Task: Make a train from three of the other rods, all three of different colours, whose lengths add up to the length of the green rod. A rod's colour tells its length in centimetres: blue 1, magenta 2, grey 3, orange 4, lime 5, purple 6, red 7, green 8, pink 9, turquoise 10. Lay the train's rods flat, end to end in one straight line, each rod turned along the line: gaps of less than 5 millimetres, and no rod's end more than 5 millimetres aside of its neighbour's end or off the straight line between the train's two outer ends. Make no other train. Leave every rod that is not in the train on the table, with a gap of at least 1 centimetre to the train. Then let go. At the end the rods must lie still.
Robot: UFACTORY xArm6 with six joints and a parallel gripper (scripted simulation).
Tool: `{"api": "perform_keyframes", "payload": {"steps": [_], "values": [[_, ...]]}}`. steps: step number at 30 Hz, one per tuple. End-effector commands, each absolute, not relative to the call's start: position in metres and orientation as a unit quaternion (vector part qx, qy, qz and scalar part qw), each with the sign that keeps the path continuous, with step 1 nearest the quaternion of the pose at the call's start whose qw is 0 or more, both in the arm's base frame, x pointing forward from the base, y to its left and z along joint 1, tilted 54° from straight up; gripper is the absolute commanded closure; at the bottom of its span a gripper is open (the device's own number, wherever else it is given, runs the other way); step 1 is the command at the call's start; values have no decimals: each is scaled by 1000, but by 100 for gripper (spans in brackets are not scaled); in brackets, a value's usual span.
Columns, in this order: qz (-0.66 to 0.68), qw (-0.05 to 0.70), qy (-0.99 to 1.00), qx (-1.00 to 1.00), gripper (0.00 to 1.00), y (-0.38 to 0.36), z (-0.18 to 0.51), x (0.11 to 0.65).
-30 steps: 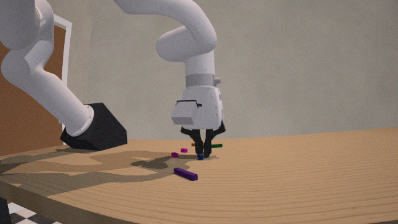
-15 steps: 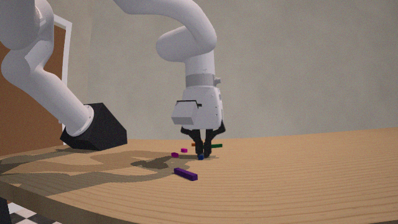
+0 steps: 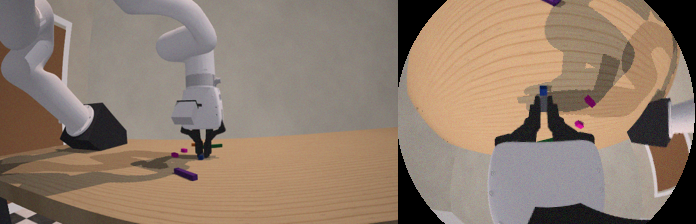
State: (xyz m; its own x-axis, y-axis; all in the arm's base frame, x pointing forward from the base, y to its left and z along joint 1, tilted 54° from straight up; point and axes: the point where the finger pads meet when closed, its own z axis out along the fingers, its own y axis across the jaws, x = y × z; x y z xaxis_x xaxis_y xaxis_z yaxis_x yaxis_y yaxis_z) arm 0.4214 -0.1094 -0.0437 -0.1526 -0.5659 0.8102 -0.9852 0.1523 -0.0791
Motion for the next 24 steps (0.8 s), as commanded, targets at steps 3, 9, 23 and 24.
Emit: {"api": "perform_keyframes", "payload": {"steps": [3, 9, 23, 24], "values": [[325, 322, -687, 565, 84, -108, -43, 423], [325, 322, -687, 565, 76, -108, -43, 423], [325, 322, -687, 565, 76, -105, -40, 423], [325, 322, -687, 565, 76, -103, -39, 423]]}}
